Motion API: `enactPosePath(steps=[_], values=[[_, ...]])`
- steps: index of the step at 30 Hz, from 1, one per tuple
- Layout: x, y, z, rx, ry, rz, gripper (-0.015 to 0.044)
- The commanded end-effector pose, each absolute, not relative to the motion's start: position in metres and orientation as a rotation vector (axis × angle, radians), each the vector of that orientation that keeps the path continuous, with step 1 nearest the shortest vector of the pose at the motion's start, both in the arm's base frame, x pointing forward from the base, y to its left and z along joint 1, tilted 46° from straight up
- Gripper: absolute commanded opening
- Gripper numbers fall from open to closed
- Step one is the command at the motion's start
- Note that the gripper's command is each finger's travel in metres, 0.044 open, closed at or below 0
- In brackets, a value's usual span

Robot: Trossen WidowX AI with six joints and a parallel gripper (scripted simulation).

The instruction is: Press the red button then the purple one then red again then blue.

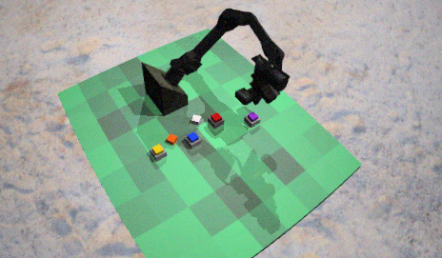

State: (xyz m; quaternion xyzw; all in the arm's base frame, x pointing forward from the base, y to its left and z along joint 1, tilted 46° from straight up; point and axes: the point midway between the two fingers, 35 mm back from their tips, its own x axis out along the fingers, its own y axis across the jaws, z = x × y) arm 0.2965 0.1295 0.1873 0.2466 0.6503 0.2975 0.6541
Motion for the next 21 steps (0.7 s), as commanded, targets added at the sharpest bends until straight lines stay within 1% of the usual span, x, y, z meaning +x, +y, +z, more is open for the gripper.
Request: enactPosePath(steps=[1,3,6,13,15,21], values=[[0.295,0.12,0.199,0.562,1.48,0.685,0.002],[0.294,0.118,0.197,0.561,1.48,0.683,0.002],[0.285,0.091,0.173,0.553,1.482,0.67,0.002],[0.231,0.029,0.109,0.557,1.487,0.676,0.002],[0.224,0.025,0.104,0.56,1.486,0.679,0.002],[0.225,0.033,0.097,0.559,1.486,0.678,0.002]])
